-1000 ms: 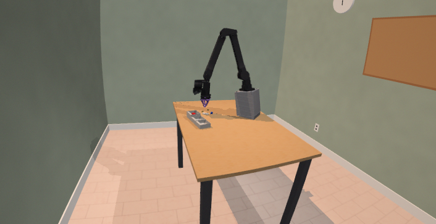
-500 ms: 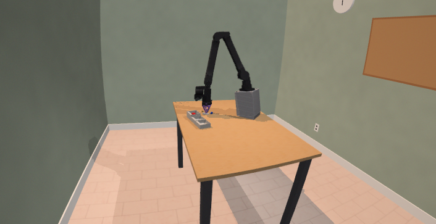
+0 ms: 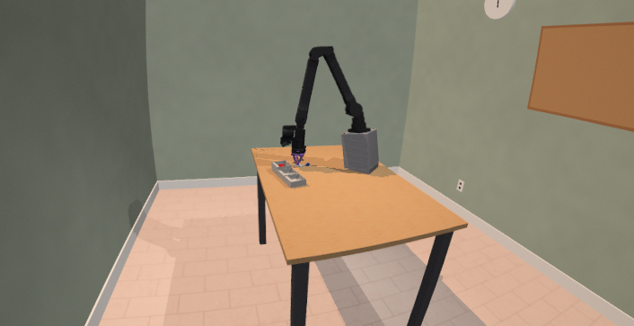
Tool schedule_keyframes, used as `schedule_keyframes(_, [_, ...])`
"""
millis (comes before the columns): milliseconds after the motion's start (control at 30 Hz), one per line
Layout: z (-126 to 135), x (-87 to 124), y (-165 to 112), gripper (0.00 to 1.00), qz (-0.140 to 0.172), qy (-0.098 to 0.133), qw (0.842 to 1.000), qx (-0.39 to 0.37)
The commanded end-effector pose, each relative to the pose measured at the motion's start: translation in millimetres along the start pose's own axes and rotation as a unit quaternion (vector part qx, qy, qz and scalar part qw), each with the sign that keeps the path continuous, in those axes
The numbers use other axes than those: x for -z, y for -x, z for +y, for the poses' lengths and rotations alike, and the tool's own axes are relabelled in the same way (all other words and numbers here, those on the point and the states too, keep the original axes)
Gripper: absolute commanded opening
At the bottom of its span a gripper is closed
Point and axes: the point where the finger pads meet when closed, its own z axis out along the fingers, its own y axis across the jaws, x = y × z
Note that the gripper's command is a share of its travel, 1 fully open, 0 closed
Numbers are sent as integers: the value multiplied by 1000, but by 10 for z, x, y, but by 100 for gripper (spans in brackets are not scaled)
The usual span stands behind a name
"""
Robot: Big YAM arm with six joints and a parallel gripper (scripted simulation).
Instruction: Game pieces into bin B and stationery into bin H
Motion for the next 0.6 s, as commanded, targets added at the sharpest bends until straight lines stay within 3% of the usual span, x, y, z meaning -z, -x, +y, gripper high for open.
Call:
schedule_keyframes(0, [-49,-122,-43,39,5,-2,1000,1])
schedule_keyframes(567, [-41,-149,-132,39,8,-2,1000,2])
